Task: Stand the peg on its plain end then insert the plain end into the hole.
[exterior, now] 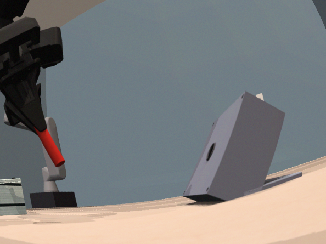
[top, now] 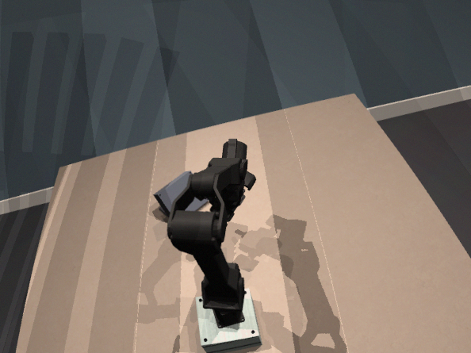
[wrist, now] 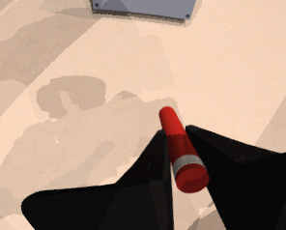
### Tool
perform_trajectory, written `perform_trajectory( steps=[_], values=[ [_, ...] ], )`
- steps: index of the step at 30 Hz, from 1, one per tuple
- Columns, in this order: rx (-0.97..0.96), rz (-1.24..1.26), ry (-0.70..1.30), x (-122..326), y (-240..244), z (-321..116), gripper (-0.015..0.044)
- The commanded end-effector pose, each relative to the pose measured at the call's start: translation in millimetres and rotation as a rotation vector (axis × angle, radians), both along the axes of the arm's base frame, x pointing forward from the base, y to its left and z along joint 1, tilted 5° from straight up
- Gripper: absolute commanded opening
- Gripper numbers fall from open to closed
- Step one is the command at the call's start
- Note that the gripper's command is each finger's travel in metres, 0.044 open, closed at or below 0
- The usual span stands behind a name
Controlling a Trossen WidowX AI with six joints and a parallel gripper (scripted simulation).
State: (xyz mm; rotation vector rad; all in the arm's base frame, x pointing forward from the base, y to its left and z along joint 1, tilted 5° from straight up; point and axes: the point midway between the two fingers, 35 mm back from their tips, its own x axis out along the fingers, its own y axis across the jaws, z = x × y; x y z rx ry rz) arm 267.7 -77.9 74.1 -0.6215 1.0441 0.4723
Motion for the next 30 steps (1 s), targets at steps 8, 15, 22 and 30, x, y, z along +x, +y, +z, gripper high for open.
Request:
perform_trajectory(
  steps=[8,15,22,30],
  values=[
    [0.009,0.078,-0.082,10,8,-4,0.0],
    [0.01,0.126,-0.142,18,12,-3,0.0],
    [0.01,0.175,-0.202,24,17,-2,0.0],
    [0.007,0.233,-0.271,31,23,-1,0.0]
  ],
)
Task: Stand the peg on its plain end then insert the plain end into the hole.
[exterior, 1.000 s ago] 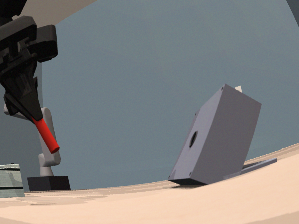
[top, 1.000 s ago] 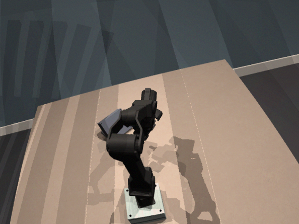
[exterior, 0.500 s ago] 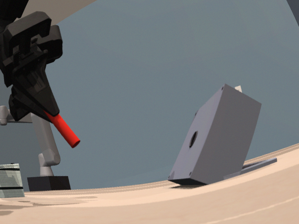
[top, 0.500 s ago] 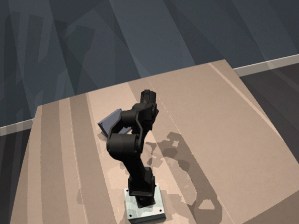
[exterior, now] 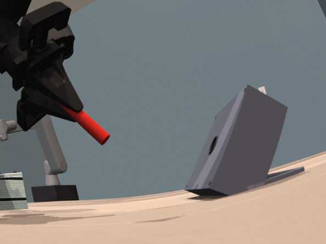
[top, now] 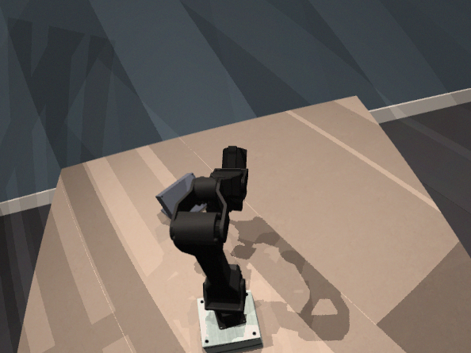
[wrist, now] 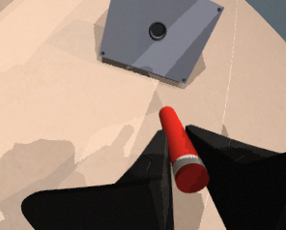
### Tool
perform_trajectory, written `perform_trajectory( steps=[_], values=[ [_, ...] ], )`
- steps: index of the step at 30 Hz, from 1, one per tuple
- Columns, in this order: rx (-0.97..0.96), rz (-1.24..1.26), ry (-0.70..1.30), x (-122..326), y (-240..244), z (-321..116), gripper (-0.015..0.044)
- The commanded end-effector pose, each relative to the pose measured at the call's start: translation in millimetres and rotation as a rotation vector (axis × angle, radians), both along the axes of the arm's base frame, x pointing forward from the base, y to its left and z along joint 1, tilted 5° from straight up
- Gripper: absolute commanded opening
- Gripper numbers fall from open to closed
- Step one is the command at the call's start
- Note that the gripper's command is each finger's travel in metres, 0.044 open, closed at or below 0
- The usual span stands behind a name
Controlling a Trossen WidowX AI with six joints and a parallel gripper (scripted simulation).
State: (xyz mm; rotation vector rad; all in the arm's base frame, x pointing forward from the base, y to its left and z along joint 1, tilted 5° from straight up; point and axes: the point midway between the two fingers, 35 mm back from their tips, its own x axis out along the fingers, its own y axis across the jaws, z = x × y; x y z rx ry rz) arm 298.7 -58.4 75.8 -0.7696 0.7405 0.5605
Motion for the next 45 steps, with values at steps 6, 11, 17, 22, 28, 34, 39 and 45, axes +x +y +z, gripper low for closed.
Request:
perform_trajectory(
  steps=[6,11,17,22,28,34,39,45],
  values=[
    [-0.003,0.067,-0.068,5,8,-1,0.0],
    [-0.007,0.103,-0.112,8,11,1,0.0],
    [-0.011,0.127,-0.141,11,14,2,0.0],
    [-0.014,0.138,-0.154,16,17,0,0.0],
    [-0.018,0.153,-0.173,23,20,-2,0.0],
    [-0.021,0.168,-0.191,30,24,-5,0.0],
    [-0.024,0.18,-0.206,35,28,-7,0.0],
    [-0.026,0.195,-0.224,41,32,-10,0.0]
  ],
)
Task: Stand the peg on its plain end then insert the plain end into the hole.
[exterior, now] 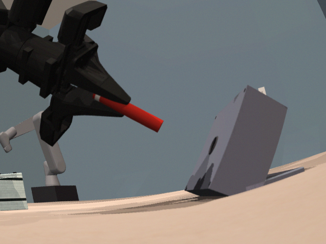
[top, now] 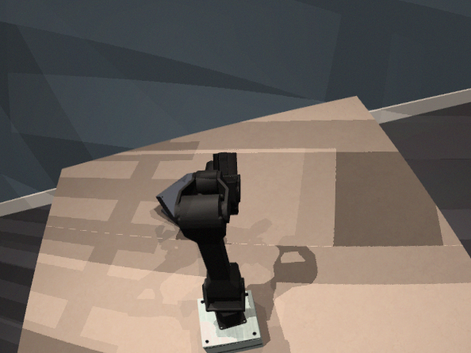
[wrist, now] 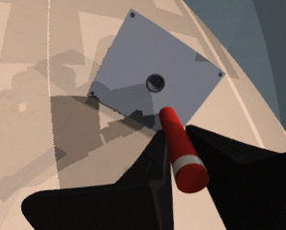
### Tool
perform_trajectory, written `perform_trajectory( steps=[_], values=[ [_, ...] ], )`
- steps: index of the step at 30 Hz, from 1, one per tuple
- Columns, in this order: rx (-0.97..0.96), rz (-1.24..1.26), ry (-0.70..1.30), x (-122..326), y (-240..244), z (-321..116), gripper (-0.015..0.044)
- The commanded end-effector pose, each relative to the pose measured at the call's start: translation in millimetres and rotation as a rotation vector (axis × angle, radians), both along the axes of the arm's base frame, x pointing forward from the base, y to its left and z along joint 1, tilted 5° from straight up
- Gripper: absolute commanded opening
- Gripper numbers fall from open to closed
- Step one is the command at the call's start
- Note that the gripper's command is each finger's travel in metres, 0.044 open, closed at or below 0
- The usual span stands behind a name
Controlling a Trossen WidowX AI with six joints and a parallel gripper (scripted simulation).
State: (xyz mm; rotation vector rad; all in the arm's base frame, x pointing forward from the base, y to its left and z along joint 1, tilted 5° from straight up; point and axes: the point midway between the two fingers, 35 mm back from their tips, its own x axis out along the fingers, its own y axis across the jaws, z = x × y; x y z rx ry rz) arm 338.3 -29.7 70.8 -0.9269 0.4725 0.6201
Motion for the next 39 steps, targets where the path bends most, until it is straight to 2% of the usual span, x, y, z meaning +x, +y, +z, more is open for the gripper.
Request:
perform_trajectory(
  steps=[1,39],
  values=[
    [0.009,0.008,0.0,2,4,-5,0.0],
    [0.007,0.063,-0.067,24,21,-19,0.0]
  ],
)
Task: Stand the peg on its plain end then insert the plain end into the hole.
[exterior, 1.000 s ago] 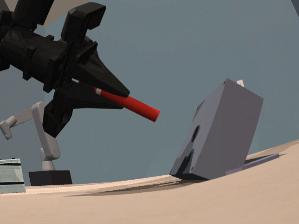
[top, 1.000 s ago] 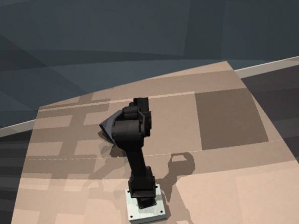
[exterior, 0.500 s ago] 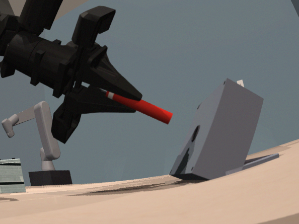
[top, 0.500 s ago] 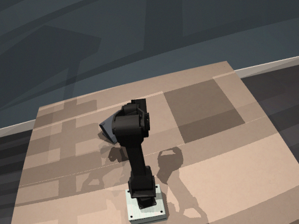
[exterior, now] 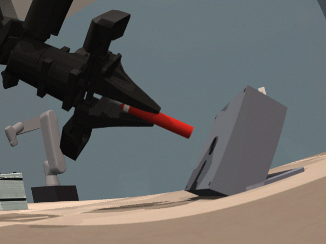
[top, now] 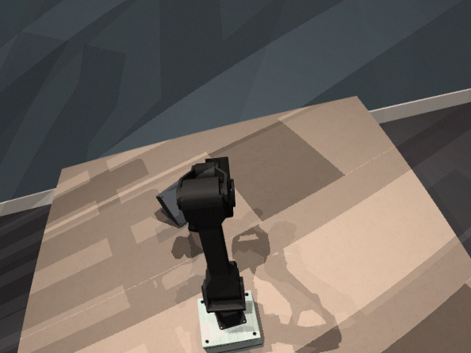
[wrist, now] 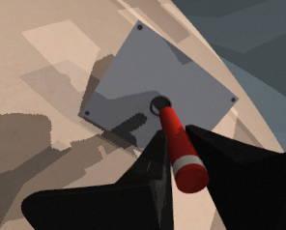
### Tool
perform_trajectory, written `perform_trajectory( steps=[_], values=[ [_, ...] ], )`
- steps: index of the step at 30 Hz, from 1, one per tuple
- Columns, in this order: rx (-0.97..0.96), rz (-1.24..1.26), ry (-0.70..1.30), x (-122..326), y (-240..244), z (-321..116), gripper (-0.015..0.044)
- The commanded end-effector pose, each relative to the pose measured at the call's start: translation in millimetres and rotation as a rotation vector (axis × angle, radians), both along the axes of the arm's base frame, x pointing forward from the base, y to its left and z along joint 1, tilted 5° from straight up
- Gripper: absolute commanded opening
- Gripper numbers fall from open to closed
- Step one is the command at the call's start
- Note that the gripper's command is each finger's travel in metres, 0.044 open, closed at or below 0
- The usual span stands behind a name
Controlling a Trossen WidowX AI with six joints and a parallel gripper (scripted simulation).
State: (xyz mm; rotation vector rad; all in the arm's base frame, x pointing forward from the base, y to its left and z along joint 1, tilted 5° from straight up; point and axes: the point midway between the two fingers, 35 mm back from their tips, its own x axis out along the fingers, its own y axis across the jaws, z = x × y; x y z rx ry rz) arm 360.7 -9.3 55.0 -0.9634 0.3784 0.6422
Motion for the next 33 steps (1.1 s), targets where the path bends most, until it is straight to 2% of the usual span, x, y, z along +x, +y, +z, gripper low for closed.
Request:
perform_trajectory(
  steps=[1,15,33],
  values=[
    [0.005,0.0,0.006,3,1,-4,0.0],
    [0.002,0.002,0.003,16,7,-15,0.0],
    [0.001,0.008,0.006,12,7,-14,0.0]
  ],
)
